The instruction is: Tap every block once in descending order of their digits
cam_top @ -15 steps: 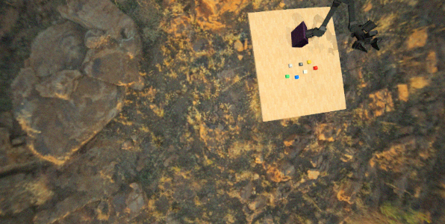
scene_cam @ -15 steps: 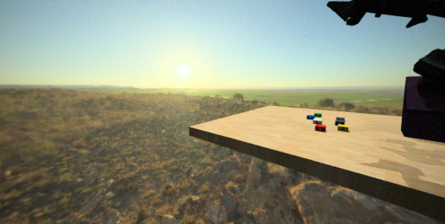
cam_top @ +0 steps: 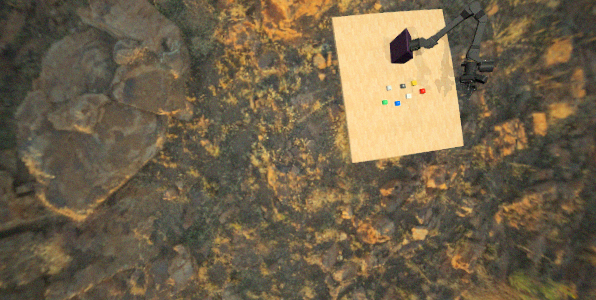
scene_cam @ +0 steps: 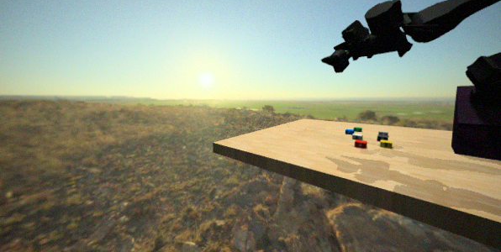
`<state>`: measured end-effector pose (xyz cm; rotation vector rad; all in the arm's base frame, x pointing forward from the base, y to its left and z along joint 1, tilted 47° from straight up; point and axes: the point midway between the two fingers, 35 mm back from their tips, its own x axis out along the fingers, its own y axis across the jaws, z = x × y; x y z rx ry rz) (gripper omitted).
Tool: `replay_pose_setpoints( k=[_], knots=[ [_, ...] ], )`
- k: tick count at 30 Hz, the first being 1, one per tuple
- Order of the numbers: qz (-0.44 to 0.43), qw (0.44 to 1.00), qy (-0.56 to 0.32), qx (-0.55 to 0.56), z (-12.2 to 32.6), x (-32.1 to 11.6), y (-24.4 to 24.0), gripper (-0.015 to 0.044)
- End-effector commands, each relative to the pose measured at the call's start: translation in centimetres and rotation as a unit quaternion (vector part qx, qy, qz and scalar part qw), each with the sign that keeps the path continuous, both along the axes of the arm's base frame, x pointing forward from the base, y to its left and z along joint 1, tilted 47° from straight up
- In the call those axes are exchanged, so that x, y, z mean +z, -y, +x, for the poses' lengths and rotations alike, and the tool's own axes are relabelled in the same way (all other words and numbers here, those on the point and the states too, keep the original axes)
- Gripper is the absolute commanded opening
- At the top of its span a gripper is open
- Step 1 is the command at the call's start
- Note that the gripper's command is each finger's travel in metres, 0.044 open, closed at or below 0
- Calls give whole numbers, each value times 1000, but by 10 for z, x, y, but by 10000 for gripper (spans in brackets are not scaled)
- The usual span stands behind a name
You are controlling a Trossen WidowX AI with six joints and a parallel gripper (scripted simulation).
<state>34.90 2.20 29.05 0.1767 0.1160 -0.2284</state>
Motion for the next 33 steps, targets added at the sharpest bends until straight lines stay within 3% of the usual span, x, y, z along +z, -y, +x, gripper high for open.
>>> replay_pose_setpoints(
  k=[1,8,15,23,33],
  knots=[
    [-80,984,-154,38,26,-70,18,400],
    [-108,907,-384,134,24,-188,55,400],
    [7,790,-546,278,-31,-293,82,400],
    [257,693,-534,410,-98,-343,82,400],
    [274,689,-527,415,-101,-344,82,400]
  ],
)
